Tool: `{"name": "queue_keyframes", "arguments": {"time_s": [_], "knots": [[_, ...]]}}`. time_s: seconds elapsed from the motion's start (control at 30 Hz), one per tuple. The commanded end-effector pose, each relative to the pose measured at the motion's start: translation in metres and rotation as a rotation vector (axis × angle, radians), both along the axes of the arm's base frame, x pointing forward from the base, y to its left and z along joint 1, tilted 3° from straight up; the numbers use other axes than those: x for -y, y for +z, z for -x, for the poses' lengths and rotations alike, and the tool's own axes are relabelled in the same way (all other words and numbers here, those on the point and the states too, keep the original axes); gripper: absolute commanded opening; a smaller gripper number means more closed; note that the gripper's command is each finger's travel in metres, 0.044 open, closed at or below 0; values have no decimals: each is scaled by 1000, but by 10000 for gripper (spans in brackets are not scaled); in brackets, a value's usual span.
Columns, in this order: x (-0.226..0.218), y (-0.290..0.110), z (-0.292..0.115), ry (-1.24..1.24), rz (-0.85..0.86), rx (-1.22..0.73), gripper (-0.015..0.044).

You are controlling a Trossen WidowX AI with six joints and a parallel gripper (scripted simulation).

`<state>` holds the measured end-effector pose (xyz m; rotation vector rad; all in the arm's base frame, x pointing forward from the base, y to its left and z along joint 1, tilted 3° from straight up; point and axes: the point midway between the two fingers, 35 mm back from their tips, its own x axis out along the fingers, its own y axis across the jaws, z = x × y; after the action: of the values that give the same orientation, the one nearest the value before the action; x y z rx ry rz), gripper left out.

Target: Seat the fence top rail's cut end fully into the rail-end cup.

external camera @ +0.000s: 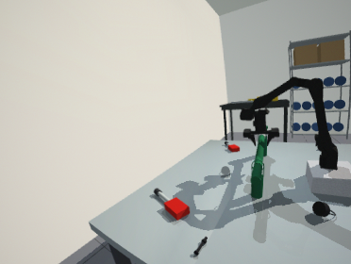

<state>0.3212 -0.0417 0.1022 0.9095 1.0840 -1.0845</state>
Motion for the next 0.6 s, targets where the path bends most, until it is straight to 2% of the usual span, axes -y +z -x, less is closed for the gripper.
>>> {"name": "queue_keyframes", "arguments": {"time_s": [0.0, 0.03, 0.17, 0.37, 0.57], "knots": [[-15, 15, 2, 4, 0, 7, 420], [-19, 20, 4, 5, 0, 7, 440], [-34, 35, 10, 5, -1, 7, 440], [-34, 33, 8, 10, -6, 6, 440], [-42, 75, 17, 10, -7, 5, 440]]}}
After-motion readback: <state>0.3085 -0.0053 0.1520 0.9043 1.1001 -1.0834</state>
